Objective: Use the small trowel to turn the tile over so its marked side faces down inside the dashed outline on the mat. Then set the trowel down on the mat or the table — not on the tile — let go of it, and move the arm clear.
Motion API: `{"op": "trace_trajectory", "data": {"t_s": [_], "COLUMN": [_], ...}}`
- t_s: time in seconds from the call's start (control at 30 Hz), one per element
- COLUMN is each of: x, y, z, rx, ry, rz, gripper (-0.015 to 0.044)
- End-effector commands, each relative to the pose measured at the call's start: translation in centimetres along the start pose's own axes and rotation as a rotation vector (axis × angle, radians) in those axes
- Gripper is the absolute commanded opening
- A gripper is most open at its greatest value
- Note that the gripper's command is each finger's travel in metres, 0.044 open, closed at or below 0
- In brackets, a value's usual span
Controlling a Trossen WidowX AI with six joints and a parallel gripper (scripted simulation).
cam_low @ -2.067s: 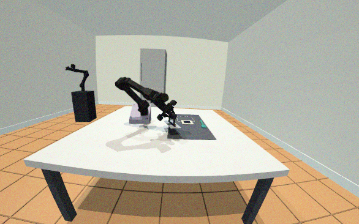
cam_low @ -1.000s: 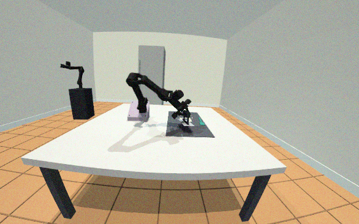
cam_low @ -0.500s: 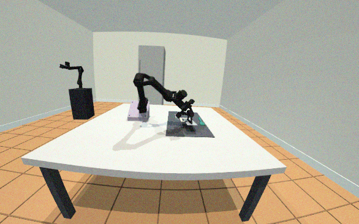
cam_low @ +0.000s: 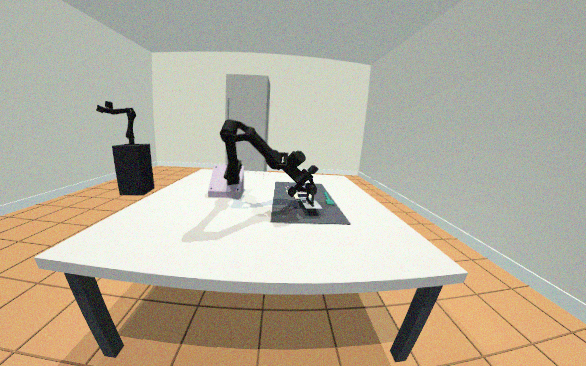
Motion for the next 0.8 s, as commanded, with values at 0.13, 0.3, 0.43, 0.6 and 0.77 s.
{"op": "trace_trajectory", "data": {"t_s": [0.13, 0.3, 0.43, 0.6, 0.77], "x": [-0.9, -1.6, -1.6, -1.7, -1.7], "y": [0.1, 0.2, 0.1, -0.7, -1.5], "z": [0.7, 1.1, 1.1, 1.1, 1.1], "rx": [0.005, 0.004, 0.004, 0.005, 0.005], "ry": [0.01, 0.01, 0.01, 0.01, 0.009], "rz": [-0.006, -0.006, -0.006, -0.006, -0.006], "gripper": [0.0, 0.0, 0.0, 0.0, 0.0]}}
Point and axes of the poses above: the point midway between the two fingers, 35 mm back from their tips, its own z axis out along the fingers, its own x axis across the jaws, y = z × x, the point moved 10 cm from there along -z, back along the fingers, and after that the axes turned 7 degrees about z, right-handed, at the moved point
